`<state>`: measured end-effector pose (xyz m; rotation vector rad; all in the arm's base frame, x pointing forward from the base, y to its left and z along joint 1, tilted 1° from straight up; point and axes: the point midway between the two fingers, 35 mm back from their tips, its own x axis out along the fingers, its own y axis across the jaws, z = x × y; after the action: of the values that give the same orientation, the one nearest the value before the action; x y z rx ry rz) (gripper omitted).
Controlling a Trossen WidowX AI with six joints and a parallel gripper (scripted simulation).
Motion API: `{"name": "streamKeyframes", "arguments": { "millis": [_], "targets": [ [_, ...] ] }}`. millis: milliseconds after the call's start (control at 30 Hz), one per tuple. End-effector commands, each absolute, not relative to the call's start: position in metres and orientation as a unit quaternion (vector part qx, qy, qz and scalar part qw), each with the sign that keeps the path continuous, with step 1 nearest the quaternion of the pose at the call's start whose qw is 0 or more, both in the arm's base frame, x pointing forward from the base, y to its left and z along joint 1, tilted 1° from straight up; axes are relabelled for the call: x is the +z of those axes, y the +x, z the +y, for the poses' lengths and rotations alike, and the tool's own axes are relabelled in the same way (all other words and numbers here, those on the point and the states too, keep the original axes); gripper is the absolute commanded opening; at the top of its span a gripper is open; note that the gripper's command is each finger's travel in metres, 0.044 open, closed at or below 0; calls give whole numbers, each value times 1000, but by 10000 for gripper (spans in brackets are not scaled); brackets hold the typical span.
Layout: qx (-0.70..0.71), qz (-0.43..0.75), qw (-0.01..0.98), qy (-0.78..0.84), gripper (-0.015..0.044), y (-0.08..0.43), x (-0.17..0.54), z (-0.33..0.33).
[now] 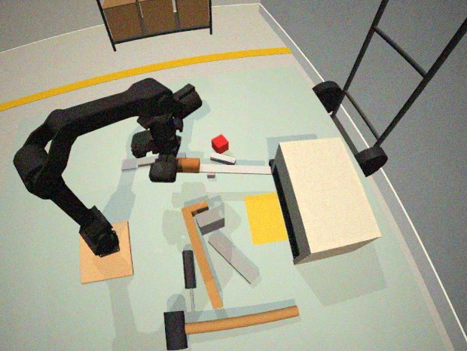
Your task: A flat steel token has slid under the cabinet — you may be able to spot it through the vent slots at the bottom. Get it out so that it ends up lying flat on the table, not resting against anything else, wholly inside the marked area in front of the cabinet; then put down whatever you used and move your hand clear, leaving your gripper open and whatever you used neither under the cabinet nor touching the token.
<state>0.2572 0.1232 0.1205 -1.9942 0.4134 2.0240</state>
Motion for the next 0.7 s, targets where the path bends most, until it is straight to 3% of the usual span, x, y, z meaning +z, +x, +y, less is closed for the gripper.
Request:
{"name": "streamKeyframes", "arguments": {
  "millis": [0,667],
  "targets": [
    [690,139,135,-698,0,260,122,120],
    [689,139,135,-699,0,257,101,111]
  ]
}}
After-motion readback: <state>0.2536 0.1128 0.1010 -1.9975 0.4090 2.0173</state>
